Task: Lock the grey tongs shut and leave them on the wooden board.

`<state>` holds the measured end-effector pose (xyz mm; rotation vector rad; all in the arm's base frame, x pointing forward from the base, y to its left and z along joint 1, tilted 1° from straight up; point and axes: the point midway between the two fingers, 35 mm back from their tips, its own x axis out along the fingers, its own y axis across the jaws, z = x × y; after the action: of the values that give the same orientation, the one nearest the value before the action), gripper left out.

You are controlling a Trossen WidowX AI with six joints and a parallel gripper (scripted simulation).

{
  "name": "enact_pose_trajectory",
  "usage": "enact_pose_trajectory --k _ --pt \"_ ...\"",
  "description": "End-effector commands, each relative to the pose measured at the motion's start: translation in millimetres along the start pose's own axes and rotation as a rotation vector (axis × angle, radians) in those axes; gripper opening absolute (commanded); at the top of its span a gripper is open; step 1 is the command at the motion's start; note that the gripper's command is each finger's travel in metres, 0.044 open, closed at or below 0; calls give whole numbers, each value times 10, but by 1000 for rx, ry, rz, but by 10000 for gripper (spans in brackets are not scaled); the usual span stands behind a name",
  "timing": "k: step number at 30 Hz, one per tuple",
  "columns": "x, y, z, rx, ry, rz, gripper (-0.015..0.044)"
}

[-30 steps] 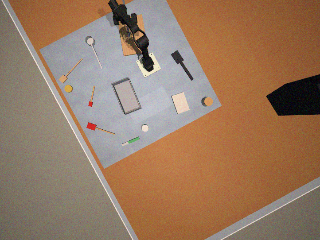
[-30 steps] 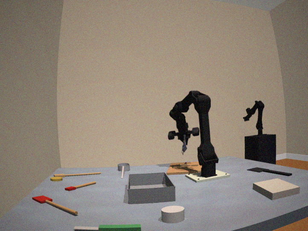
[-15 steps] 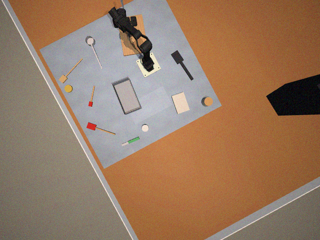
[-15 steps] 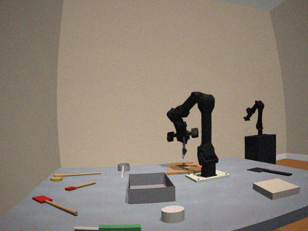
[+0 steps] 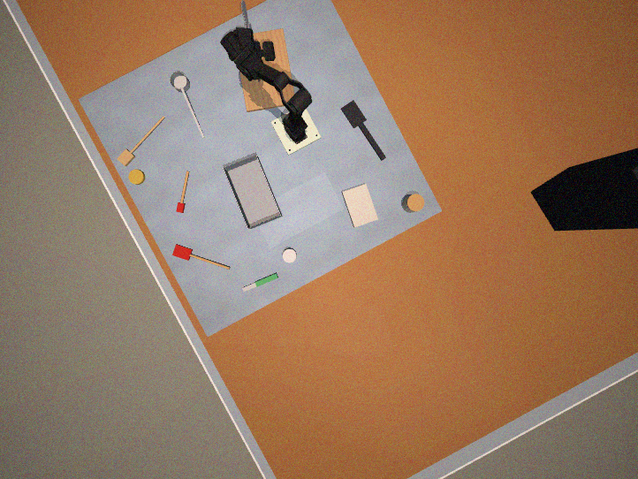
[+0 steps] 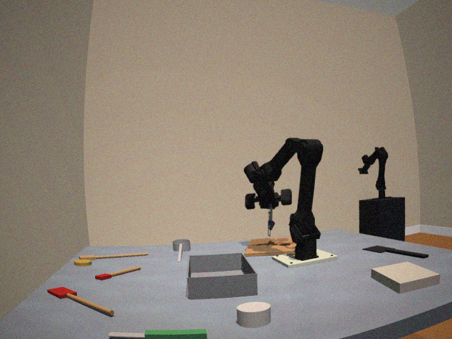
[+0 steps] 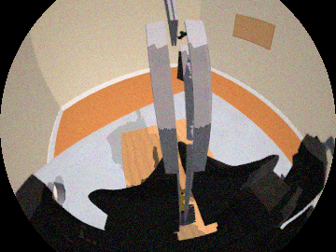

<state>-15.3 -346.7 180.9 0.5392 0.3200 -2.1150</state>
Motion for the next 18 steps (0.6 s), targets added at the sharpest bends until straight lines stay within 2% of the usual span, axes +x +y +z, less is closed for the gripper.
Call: enact_pose_trajectory --k 1,9,18 --pt "-77 -47 -2 24 -72 -5 -150" --pt "-182 -128 -56 71 -168 -14 -150" --pt "-184 -130 -58 72 -170 -14 -150"
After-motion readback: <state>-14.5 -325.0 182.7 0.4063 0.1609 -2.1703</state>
